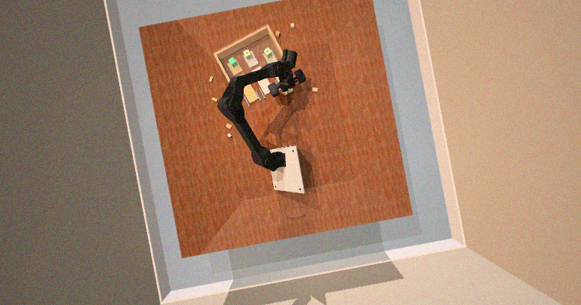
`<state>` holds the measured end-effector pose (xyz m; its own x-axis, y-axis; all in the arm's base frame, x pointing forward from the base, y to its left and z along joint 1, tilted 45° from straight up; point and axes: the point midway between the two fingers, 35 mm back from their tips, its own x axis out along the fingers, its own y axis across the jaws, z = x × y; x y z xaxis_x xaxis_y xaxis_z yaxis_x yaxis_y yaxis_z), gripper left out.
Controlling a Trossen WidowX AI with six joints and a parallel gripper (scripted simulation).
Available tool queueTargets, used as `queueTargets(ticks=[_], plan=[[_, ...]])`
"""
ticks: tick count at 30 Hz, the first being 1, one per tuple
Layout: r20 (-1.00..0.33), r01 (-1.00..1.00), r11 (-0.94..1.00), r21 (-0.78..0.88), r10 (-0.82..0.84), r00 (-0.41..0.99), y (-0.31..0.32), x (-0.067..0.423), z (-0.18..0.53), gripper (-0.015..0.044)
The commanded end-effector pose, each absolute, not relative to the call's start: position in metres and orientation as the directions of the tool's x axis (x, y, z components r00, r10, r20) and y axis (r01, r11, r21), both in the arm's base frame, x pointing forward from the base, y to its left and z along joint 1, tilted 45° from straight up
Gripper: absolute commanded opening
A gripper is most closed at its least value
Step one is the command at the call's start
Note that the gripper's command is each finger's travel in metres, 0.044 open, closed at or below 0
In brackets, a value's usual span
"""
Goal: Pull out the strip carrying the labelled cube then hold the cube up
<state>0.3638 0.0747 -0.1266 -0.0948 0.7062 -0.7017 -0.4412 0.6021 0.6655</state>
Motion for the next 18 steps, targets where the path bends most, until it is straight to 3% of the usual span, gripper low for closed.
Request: queueTargets(ticks=[1, 18], plan=[[-0.707, -0.431, 0.604, 0.67, 0.697, -0.122, 0.074, 0.349, -0.135, 0.0], [-0.707, -0.431, 0.604, 0.67, 0.696, -0.123, 0.064, 0.326, -0.141, 0.0]])
